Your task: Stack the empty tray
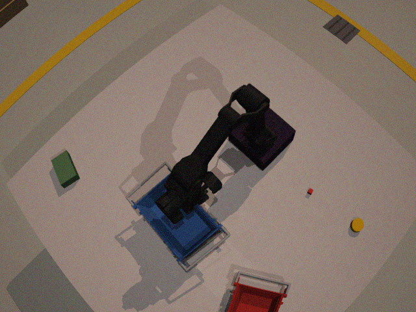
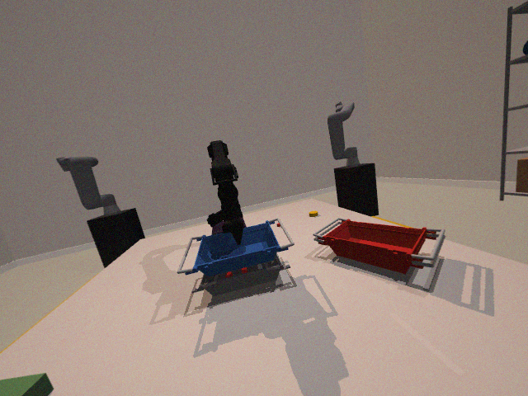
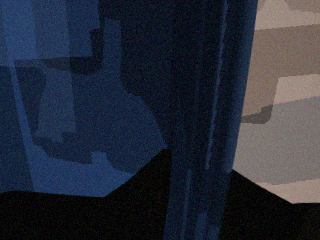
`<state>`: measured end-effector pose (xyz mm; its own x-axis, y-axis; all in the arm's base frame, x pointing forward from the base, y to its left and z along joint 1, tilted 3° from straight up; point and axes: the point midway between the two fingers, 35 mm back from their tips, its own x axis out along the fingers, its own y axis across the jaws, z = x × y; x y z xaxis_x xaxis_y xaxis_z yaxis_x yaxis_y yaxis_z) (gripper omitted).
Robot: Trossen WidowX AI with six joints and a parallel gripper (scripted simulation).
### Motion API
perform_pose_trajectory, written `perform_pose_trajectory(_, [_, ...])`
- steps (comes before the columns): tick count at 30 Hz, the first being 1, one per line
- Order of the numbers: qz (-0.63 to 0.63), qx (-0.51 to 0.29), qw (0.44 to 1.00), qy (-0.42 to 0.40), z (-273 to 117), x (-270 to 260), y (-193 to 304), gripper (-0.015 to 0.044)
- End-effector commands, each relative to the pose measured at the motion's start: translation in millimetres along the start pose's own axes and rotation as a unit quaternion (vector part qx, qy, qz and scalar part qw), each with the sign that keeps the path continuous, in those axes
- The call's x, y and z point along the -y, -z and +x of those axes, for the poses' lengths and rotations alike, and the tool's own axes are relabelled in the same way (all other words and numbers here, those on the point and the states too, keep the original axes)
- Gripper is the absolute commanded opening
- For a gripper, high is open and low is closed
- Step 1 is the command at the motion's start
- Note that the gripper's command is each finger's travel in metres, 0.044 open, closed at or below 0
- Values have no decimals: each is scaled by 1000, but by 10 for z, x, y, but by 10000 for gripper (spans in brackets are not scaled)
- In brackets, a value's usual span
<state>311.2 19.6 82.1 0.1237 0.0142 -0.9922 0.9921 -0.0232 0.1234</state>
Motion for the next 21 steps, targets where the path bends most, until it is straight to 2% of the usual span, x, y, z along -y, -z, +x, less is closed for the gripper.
perform_pose_trajectory(1, [2,1,1000,20,73,91,-5,0])
perform_pose_trajectory(21, [1,0,1000,7,52,40,-2,0])
